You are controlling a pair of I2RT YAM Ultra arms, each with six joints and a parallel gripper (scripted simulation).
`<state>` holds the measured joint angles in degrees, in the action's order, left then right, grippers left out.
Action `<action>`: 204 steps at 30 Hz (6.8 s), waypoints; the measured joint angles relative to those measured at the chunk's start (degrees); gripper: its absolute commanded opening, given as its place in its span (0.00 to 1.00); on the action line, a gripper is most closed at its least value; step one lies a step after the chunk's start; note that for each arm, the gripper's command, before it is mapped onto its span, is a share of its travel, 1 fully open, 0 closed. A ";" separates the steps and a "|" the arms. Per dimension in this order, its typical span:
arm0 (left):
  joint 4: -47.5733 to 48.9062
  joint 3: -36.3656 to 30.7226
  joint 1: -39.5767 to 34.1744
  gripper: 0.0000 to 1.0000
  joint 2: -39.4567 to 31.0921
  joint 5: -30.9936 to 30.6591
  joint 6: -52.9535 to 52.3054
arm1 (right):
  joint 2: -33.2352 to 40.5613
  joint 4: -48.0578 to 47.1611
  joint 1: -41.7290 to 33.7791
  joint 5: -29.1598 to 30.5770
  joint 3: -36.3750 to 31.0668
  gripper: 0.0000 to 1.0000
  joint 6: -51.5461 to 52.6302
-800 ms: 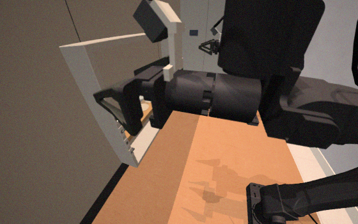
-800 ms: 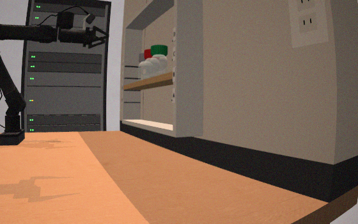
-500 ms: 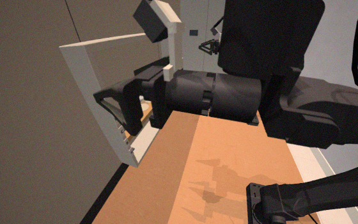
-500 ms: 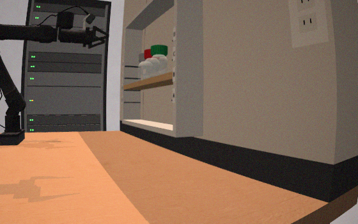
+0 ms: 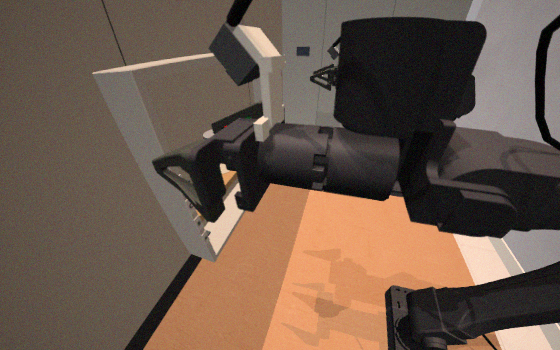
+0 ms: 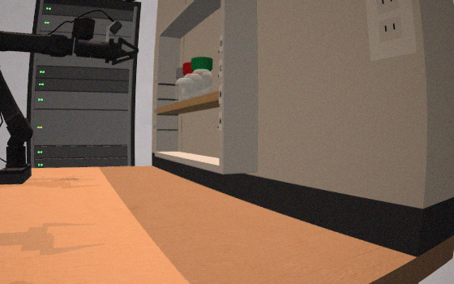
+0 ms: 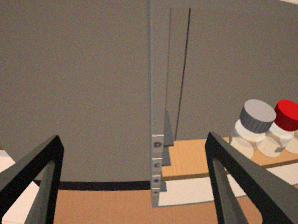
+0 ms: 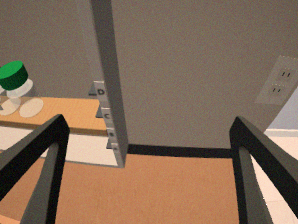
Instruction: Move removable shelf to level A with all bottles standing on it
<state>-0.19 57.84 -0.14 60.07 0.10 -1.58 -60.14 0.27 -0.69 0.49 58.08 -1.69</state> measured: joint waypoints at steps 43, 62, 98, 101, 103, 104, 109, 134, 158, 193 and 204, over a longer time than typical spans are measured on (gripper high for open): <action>5.66 -14.32 -6.56 1.00 -6.80 6.12 -21.92 | 2.16 -7.10 -10.32 10.21 -11.82 1.00 -21.84; 8.55 -19.87 -9.73 1.00 -9.49 9.35 -32.06 | 2.56 -11.15 -14.73 14.91 -16.33 1.00 -31.95; 14.56 -30.21 -16.87 1.00 -14.05 16.55 -52.00 | 2.56 -20.50 -23.39 24.06 -24.35 1.00 -51.87; 15.17 -31.06 -17.57 1.00 -14.45 17.18 -53.64 | 2.56 -21.46 -24.17 24.81 -24.96 1.00 -53.51; 15.56 -31.71 -18.10 1.00 -14.71 17.64 -54.80 | 2.56 -22.08 -24.72 25.31 -25.44 1.00 -54.66; 15.74 -32.02 -18.34 1.00 -14.82 17.88 -55.39 | 2.56 -22.38 -25.00 25.57 -25.68 1.00 -55.25; 16.68 -33.64 -19.65 1.00 -15.34 19.12 -58.40 | 2.56 -23.98 -26.34 26.91 -26.86 1.00 -58.29; 21.73 -40.09 -25.49 1.00 -16.79 25.03 -71.45 | -0.98 -32.33 -31.82 32.76 -31.19 1.00 -71.43; 27.96 -46.64 -32.20 1.00 -16.79 31.50 -83.82 | -6.97 -41.88 -37.29 38.25 -34.95 1.00 -83.91; 31.19 -48.17 -33.86 1.00 -16.79 34.01 -88.06 | -8.81 -46.12 -38.40 40.06 -35.74 1.00 -88.19; 31.19 -48.17 -33.86 1.00 -16.79 34.01 -88.06 | -8.81 -46.12 -38.40 40.06 -35.74 1.00 -88.19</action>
<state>31.00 9.67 -34.00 43.29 34.11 -89.65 -68.95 -45.84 -39.09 40.56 22.35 -89.89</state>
